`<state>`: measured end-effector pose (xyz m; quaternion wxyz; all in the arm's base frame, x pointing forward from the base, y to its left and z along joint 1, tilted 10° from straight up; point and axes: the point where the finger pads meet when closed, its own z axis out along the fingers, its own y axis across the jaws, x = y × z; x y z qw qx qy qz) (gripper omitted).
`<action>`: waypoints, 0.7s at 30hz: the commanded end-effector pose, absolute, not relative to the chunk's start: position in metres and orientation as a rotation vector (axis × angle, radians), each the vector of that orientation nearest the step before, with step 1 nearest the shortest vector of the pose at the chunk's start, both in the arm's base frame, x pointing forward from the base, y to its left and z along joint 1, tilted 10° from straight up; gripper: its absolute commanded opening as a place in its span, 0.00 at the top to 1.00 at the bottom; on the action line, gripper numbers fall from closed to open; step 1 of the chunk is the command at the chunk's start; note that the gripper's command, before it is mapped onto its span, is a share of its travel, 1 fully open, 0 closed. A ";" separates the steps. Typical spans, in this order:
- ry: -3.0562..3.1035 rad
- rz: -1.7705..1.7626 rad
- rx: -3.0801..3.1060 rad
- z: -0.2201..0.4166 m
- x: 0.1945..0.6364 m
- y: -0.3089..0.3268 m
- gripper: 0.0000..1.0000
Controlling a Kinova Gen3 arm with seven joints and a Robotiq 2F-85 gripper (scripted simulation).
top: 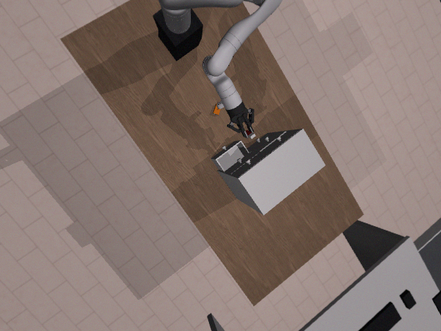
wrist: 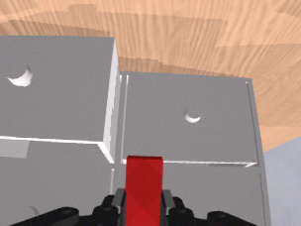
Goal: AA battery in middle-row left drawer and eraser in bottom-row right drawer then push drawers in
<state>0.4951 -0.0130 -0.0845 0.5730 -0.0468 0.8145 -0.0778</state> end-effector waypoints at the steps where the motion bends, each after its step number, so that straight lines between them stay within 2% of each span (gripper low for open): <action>1: 1.909 -0.191 -0.097 -0.083 0.497 -0.022 0.81; 21: 1.909 -0.191 -0.097 -0.080 0.510 -0.043 0.81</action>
